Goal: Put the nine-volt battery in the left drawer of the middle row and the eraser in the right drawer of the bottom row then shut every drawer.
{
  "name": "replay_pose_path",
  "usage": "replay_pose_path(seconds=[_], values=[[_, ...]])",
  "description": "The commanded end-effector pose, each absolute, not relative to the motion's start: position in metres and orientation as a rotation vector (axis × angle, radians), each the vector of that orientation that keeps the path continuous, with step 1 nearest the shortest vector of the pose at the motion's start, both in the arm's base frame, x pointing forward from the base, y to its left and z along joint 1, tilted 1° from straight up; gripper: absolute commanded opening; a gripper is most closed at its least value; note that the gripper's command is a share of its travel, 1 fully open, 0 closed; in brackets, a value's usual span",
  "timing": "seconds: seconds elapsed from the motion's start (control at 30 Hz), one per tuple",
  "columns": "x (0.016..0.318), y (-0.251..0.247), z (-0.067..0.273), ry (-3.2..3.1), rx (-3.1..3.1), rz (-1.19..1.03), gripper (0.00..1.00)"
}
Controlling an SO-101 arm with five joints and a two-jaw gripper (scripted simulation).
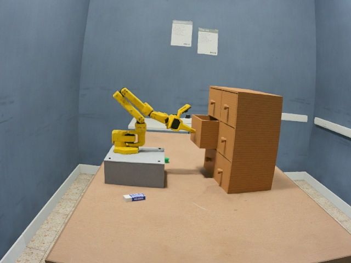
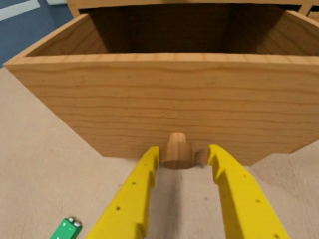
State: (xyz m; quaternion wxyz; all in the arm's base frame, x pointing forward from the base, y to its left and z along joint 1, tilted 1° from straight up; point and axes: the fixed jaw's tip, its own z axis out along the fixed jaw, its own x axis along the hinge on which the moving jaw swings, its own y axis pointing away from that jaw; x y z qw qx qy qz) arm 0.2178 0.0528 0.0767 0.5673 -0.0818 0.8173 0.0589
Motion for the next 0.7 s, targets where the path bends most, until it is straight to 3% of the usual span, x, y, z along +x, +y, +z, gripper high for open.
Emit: replay_pose_path(seconds=[0.0,0.67], values=[[0.216,0.054,0.075,1.927,-0.203,0.139,0.21],[0.200,0.053,0.079,2.033,-0.244,0.126,0.21]])
